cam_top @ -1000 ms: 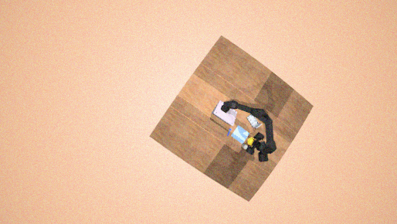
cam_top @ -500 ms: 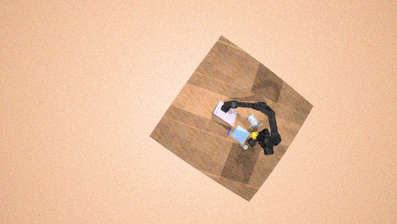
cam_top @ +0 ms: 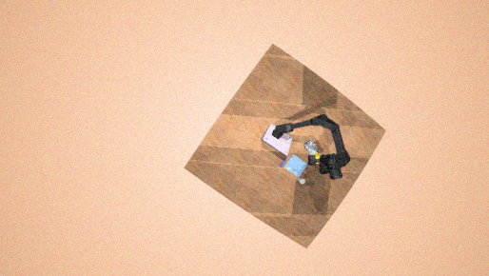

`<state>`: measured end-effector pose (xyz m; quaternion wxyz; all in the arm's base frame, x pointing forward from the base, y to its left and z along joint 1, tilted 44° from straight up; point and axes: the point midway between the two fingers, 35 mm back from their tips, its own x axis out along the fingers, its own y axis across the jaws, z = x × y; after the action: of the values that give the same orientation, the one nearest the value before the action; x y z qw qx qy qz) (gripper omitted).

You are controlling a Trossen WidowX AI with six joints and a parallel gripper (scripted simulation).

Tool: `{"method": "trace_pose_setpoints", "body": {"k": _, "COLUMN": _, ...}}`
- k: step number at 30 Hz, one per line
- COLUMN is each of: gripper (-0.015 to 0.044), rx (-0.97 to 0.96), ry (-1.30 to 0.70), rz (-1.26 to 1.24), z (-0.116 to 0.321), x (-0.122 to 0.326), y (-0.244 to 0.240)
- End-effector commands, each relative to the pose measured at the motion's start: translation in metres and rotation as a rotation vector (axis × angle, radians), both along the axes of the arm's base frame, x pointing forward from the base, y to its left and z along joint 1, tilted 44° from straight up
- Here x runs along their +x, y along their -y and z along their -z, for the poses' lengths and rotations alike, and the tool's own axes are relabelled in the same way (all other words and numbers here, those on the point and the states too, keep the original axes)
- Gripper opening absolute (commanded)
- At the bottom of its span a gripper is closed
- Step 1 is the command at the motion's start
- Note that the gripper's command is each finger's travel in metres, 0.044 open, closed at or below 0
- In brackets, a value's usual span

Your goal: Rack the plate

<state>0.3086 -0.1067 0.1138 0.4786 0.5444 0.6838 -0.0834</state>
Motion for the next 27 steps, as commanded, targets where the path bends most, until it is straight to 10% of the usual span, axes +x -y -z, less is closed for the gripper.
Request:
{"method": "trace_pose_setpoints", "body": {"k": 1, "gripper": 0.0, "rx": 0.012, "ry": -0.095, "rz": 0.105, "z": -0.011, "x": -0.007, "y": -0.014}}
{"method": "trace_pose_setpoints", "body": {"k": 27, "gripper": 0.0, "rx": 0.056, "ry": -0.667, "rz": 0.756, "z": -0.056, "x": -0.069, "y": -0.09}}
